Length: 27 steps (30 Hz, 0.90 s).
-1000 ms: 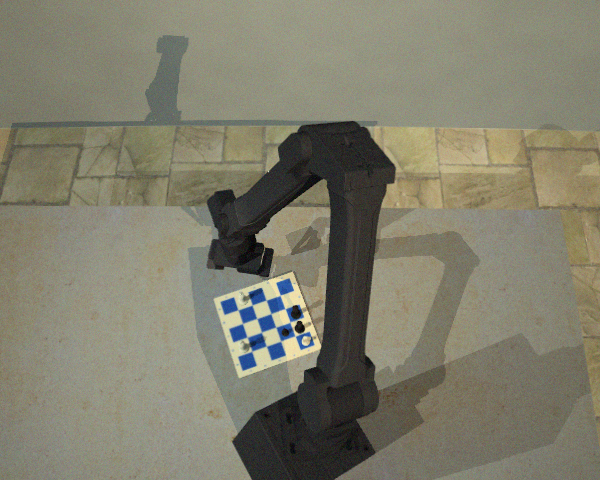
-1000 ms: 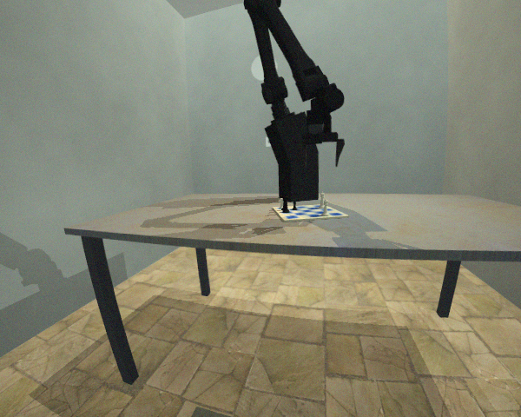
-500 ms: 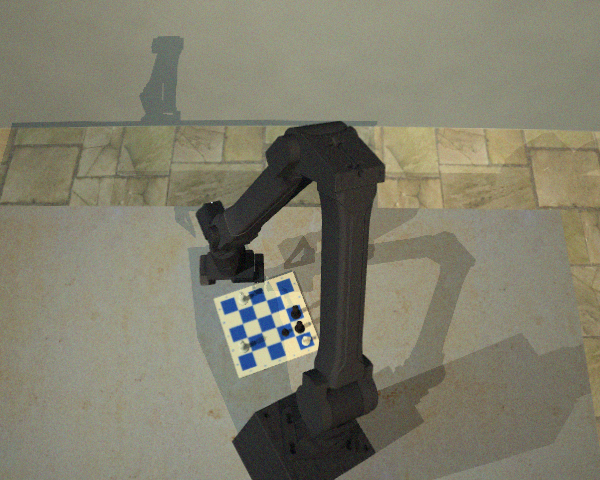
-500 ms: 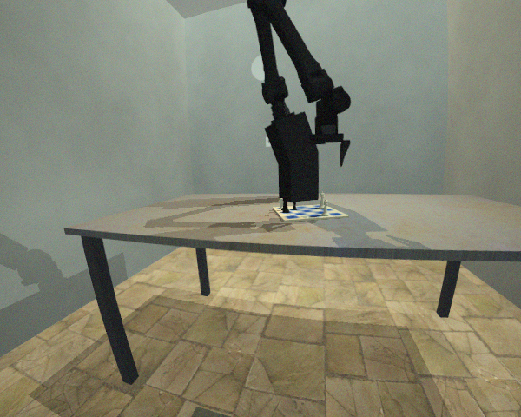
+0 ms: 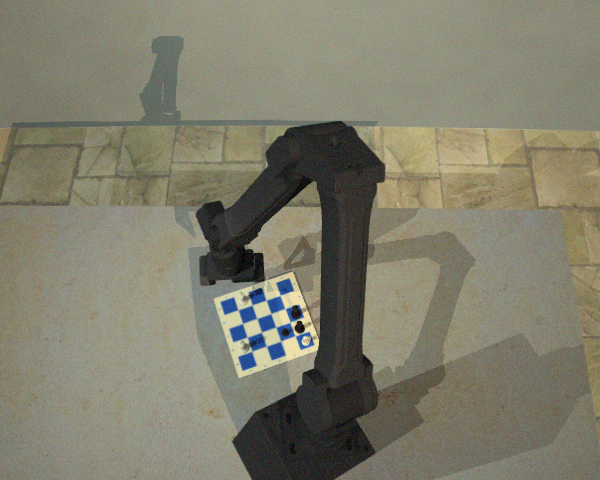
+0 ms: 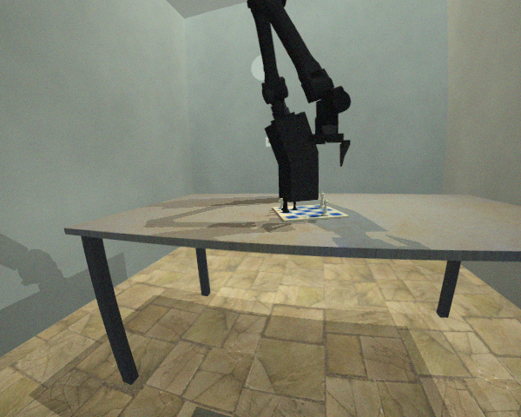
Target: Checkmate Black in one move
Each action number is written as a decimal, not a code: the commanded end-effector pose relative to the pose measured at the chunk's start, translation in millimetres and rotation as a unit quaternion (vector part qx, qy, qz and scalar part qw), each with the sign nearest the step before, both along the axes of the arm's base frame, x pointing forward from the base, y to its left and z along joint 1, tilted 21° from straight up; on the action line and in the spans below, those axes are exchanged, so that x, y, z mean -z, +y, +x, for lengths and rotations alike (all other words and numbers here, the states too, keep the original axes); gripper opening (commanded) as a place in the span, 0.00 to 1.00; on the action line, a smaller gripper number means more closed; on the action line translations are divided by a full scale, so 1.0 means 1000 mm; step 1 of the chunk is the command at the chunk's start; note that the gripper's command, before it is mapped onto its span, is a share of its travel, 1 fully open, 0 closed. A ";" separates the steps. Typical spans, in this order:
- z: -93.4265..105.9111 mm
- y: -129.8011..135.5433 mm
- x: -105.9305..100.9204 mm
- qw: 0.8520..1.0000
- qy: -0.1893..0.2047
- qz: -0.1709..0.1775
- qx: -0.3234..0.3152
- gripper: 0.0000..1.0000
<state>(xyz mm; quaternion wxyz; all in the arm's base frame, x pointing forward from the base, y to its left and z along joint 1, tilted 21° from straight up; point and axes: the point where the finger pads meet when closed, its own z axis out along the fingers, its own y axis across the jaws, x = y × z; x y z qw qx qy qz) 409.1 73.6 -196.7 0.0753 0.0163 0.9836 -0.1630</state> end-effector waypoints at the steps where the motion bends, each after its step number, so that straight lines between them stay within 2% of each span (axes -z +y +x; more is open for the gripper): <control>1: 0.012 -0.002 0.005 0.999 0.005 -0.002 -0.036 1.00; 3: 0.013 -0.003 0.008 0.997 0.019 -0.008 -0.078 1.00; 5: 0.013 -0.003 0.008 0.997 0.019 -0.008 -0.078 1.00; 6: 0.004 -0.006 0.011 0.994 0.036 -0.014 -0.104 1.00; 8: 0.012 -0.005 0.013 0.985 0.050 -0.022 -0.165 1.00; 10: 0.014 -0.006 0.017 0.969 0.074 -0.033 -0.235 1.00; 15: 0.009 -0.012 0.030 0.931 0.116 -0.052 -0.341 1.00; 17: 0.013 -0.012 0.034 0.912 0.131 -0.060 -0.384 1.00; 20: 0.006 -0.016 0.041 0.879 0.159 -0.069 -0.444 1.00; 22: 0.006 -0.016 0.041 0.879 0.159 -0.069 -0.444 1.00; 23: 0.015 -0.014 0.031 0.849 0.170 -0.079 -0.494 1.00; 25: 0.010 -0.016 0.045 0.822 0.189 -0.083 -0.531 1.00; 27: 0.003 -0.019 0.047 0.794 0.203 -0.087 -0.567 1.00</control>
